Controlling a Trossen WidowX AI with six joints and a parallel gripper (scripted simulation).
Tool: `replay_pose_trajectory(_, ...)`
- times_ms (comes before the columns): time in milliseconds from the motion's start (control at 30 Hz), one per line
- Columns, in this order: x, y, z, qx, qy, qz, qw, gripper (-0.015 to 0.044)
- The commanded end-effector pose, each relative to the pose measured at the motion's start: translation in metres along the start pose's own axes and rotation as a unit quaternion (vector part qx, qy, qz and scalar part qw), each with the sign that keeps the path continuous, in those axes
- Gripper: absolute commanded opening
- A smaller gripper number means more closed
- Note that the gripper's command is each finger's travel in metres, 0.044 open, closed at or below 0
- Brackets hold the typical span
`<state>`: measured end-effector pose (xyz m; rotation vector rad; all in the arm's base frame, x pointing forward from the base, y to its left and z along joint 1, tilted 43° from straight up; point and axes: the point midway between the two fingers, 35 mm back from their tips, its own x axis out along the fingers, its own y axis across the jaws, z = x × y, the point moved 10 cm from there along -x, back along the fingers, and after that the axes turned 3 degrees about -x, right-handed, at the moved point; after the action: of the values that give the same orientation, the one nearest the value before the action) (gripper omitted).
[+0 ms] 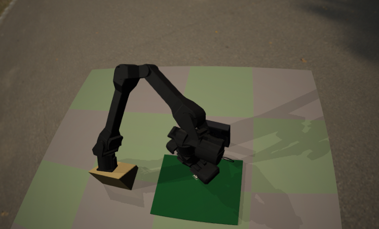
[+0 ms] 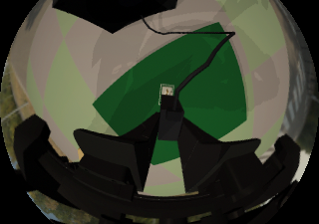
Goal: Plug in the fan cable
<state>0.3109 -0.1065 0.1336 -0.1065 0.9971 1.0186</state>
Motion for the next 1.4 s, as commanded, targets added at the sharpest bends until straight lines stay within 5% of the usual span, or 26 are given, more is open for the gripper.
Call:
replay_pose_trajectory(0,0.001,0.001,-0.002,0.0,0.0,0.002,1.0,0.0)
replay_pose_trajectory(1367,0.023,0.0,0.001,0.0,-0.001,0.002,1.0,0.0)
